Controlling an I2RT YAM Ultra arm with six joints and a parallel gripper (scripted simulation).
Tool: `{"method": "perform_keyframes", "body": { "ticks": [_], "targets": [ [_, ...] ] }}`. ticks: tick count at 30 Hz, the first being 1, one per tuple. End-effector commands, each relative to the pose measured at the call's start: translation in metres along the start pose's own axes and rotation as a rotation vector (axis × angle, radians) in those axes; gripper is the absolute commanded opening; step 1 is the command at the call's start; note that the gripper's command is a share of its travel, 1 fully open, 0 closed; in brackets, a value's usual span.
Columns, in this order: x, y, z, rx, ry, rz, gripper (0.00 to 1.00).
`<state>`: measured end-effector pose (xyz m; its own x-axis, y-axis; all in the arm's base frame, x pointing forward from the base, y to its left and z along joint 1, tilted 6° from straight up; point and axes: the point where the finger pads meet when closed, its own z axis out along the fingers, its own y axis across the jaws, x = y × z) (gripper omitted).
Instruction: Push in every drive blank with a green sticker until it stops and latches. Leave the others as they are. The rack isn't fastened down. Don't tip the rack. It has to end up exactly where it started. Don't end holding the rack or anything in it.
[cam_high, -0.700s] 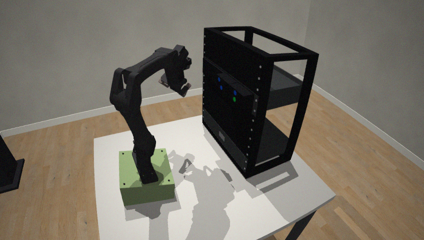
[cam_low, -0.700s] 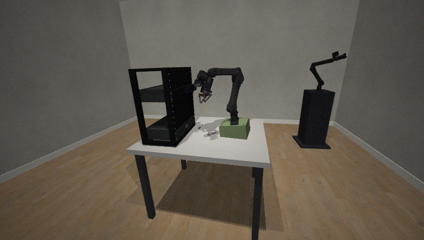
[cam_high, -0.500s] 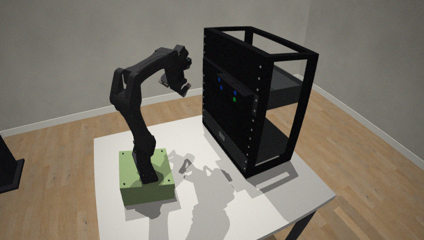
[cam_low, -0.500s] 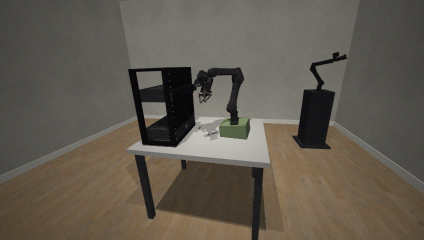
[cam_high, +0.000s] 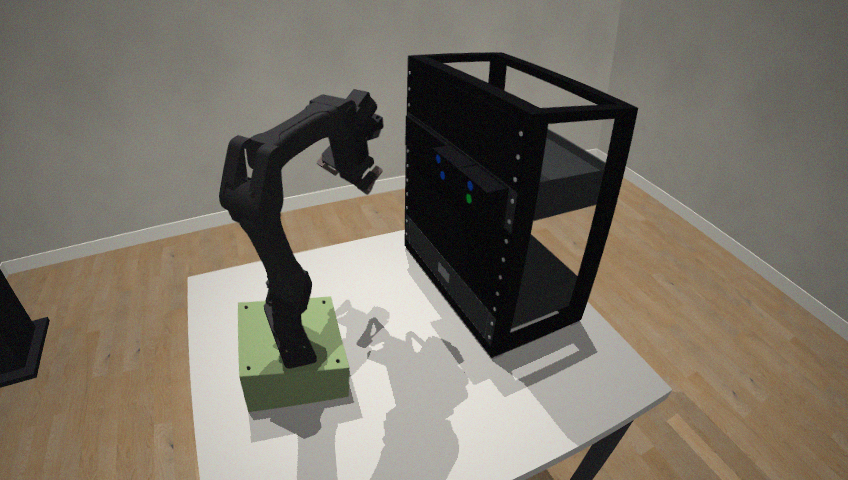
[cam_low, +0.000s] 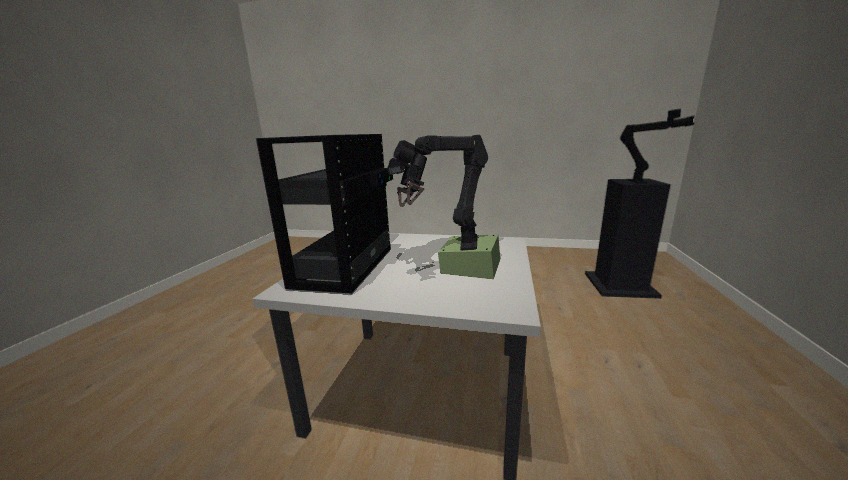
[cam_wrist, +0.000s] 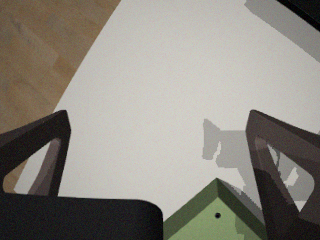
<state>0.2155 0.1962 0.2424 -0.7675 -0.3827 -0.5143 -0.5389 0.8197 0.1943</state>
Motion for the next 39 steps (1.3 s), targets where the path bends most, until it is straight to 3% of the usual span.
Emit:
{"method": "perform_keyframes", "body": {
  "ticks": [1, 16, 30, 39],
  "targets": [
    [-0.002, 0.001, -0.002, -0.002, -0.010, -0.002, 1.00],
    [-0.002, 0.001, -0.002, -0.003, -0.012, 0.000, 1.00],
    [0.001, -0.005, -0.008, -0.015, -0.062, 0.051, 1.00],
    [0.005, -0.015, -0.020, -0.040, -0.166, 0.150, 1.00]
  ]
}}
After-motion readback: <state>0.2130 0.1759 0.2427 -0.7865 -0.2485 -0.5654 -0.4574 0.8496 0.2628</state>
